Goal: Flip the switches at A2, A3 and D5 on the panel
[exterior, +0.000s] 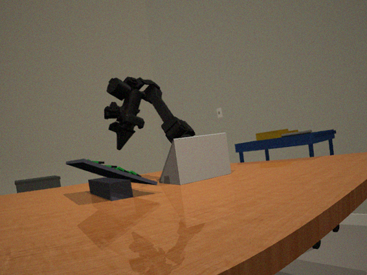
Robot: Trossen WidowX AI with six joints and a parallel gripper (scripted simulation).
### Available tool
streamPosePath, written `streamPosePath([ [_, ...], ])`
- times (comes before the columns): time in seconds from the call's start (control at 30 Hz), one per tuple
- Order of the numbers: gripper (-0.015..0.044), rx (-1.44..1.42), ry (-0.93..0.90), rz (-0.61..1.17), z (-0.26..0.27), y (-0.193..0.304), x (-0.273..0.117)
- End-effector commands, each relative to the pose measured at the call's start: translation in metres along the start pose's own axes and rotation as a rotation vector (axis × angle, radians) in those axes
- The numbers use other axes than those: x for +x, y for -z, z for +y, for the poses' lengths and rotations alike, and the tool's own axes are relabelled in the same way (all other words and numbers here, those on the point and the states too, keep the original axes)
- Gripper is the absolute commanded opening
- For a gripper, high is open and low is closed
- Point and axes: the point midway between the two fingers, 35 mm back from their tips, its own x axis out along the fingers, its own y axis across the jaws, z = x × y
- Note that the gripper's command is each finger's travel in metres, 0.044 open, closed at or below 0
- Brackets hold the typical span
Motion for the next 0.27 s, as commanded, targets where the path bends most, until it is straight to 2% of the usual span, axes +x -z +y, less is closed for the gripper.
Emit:
streamPosePath([
  [0.0, 0.0000, -0.001, 0.005, -0.002, 0.0247, -0.0260, -0.0018],
  [0.23, 0.0000, -0.001, 0.005, -0.002, 0.0261, -0.0273, -0.0018],
])
